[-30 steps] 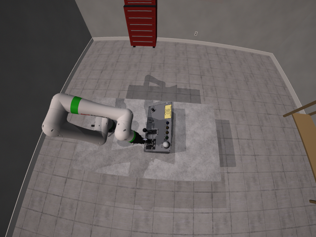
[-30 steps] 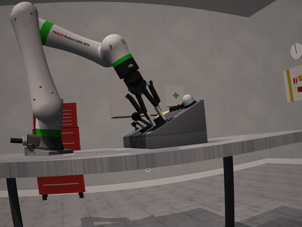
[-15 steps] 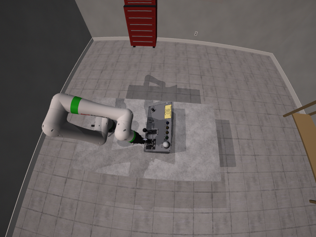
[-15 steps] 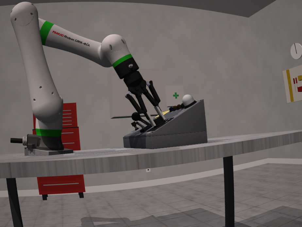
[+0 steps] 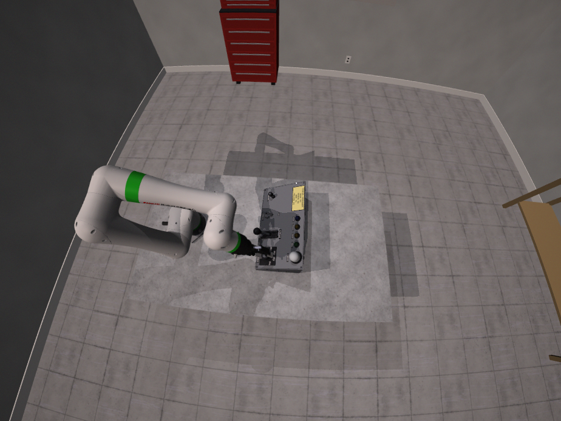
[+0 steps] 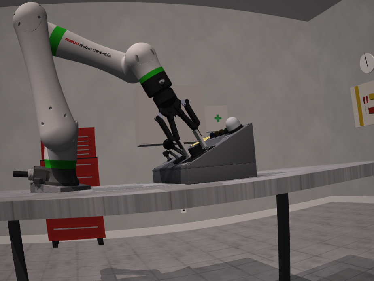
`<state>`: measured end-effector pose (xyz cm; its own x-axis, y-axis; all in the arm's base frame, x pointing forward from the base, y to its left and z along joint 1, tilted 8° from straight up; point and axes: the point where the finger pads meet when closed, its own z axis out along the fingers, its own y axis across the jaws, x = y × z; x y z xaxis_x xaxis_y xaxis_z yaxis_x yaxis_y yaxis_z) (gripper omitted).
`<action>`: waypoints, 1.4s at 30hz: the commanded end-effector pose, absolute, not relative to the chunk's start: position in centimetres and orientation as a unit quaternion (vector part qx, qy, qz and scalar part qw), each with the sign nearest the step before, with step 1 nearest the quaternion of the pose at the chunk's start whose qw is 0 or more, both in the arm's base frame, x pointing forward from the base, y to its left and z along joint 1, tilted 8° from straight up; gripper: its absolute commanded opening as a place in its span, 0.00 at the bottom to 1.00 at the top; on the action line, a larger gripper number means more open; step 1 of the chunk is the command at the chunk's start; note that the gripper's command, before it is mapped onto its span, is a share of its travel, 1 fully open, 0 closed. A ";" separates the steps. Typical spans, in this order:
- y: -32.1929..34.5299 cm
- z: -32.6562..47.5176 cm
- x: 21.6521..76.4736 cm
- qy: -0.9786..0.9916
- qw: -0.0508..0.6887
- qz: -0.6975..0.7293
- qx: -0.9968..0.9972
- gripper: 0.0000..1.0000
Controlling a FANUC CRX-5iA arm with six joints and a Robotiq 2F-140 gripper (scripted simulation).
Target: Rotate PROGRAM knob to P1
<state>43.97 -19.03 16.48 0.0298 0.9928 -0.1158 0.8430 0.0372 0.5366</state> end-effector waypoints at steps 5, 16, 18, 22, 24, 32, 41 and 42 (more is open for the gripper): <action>-19.0 16.5 44.0 0.679 0.241 0.156 0.676 0.44; -19.0 16.5 44.0 0.679 0.241 0.156 0.676 0.44; -19.0 16.5 44.0 0.679 0.241 0.156 0.676 0.44; -19.0 16.6 43.9 0.679 0.241 0.156 0.676 0.44; -19.0 16.8 43.8 0.679 0.241 0.156 0.676 0.44; -18.5 20.2 41.6 0.679 0.241 0.156 0.676 0.44; -17.9 24.8 38.7 0.679 0.241 0.156 0.676 0.44; -17.8 25.3 38.3 0.679 0.241 0.156 0.676 0.44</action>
<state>39.15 -18.07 24.02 0.0297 0.9928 -0.1159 0.8426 0.0375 0.5373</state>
